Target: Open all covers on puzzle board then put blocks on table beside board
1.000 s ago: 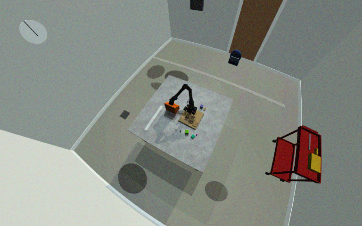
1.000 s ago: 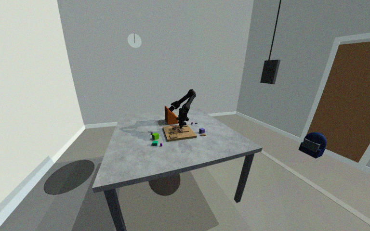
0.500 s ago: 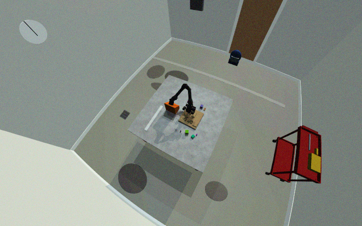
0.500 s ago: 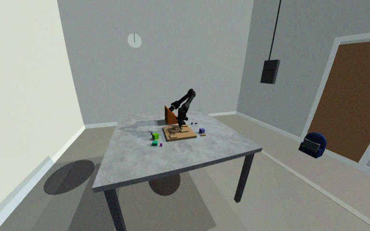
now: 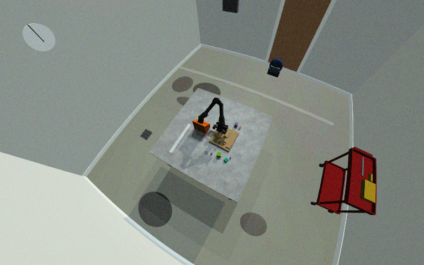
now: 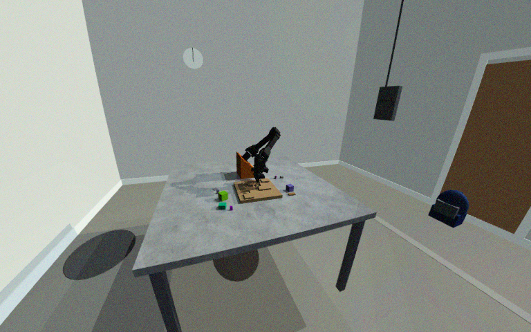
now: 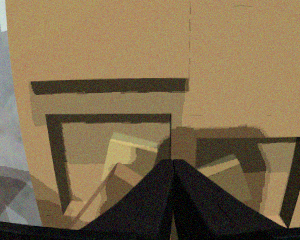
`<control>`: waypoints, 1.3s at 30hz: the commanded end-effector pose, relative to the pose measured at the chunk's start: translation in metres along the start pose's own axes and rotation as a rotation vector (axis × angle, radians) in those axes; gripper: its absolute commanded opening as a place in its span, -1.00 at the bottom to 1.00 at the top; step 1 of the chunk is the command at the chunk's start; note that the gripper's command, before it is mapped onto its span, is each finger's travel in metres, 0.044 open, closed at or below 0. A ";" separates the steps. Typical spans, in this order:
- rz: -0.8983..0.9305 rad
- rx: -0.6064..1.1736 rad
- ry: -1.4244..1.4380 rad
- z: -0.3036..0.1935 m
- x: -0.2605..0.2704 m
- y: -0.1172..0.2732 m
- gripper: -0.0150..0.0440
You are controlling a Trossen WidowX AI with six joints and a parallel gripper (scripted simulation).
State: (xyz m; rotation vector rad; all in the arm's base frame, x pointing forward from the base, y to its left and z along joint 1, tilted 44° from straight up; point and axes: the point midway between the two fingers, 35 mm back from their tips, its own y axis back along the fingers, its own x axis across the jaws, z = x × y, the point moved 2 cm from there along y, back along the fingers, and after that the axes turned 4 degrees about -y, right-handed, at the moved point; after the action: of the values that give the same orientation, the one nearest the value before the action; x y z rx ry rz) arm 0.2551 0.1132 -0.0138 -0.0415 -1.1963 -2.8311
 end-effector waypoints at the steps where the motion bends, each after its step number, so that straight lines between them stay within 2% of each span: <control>1: 0.003 -0.002 0.002 -0.002 0.005 0.000 -0.49; 39: 0.004 0.000 0.001 -0.035 0.033 -0.001 -0.49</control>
State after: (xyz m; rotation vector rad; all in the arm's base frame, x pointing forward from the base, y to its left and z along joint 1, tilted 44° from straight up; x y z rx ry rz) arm 0.2251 0.0897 -0.0331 -0.0402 -1.1885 -2.8350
